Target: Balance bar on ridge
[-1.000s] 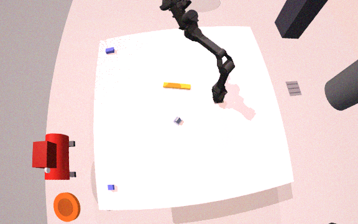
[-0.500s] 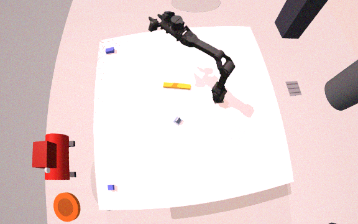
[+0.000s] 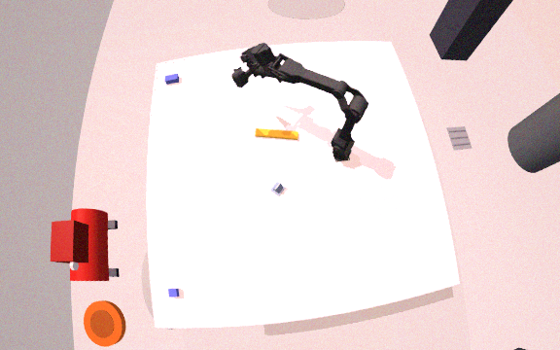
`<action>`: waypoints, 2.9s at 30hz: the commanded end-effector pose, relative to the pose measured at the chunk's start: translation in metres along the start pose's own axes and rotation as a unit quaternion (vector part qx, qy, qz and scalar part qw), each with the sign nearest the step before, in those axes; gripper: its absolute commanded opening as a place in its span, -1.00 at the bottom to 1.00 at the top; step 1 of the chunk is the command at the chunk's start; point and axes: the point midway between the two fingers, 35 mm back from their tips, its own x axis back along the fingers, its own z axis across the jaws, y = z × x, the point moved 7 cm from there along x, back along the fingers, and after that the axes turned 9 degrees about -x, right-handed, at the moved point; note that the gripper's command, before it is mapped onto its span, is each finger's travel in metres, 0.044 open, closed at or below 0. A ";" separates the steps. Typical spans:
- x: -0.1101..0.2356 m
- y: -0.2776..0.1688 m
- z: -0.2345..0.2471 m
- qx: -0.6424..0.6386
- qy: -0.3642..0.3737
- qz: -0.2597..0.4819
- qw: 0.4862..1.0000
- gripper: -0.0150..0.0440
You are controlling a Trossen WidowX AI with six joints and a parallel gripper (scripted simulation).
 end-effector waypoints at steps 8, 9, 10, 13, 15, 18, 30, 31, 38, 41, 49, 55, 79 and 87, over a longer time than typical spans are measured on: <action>0.006 -0.085 0.005 0.115 0.005 0.205 0.972 0.58; 0.008 -0.092 0.005 0.125 0.006 0.223 0.967 0.58; 0.010 -0.100 0.005 0.135 0.007 0.242 0.961 0.58; 0.018 -0.121 0.004 0.163 0.012 0.297 0.941 0.58; 0.023 -0.135 0.003 0.181 0.015 0.333 0.925 0.58; 0.034 -0.154 0.001 0.207 0.021 0.385 0.899 0.58; 0.065 -0.196 -0.006 0.267 0.039 0.510 0.817 0.58; 0.065 -0.196 -0.006 0.267 0.039 0.510 0.817 0.58; 0.054 -0.214 -0.010 0.267 0.039 0.510 0.817 0.58; 0.046 -0.230 -0.014 0.267 0.039 0.510 0.817 0.58; 0.043 -0.236 -0.015 0.267 0.039 0.510 0.817 0.58; 0.039 -0.243 -0.017 0.267 0.039 0.510 0.817 0.58; 0.032 -0.256 -0.020 0.267 0.039 0.510 0.817 0.58; 0.032 -0.256 -0.021 0.265 0.035 0.510 0.818 0.00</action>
